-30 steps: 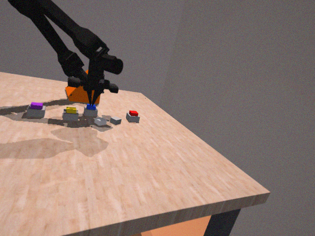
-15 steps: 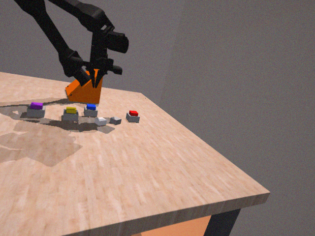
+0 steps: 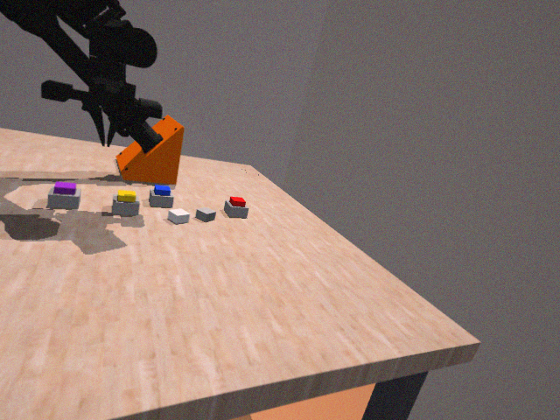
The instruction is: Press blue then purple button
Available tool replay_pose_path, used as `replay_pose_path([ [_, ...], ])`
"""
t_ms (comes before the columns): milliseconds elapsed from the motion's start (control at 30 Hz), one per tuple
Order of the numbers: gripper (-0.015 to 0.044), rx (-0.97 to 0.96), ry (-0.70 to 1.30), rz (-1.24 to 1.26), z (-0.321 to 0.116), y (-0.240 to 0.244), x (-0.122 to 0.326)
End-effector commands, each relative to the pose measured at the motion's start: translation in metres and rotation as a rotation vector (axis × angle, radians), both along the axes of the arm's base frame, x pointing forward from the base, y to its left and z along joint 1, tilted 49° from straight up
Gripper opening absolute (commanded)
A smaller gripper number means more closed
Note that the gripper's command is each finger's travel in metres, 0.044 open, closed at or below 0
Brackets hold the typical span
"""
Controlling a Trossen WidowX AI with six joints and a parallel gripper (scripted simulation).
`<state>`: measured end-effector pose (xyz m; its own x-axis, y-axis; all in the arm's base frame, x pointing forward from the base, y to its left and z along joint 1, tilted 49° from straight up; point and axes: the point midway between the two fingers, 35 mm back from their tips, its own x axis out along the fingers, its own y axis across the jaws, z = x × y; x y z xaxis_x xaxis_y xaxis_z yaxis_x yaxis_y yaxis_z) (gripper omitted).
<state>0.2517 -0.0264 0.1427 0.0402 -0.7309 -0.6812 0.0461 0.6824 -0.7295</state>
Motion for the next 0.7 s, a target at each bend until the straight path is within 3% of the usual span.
replay_pose_path([
  [0, 0.002, -0.029, 0.0, -0.005, 0.044, -0.041, -0.006],
  [267, 0.002, -0.029, 0.0, -0.005, 0.044, -0.043, -0.006],
  [433, 0.002, -0.031, -0.002, -0.005, 0.007, -0.086, -0.004],
  [667, 0.002, -0.032, -0.002, -0.005, 0.005, -0.089, -0.004],
])
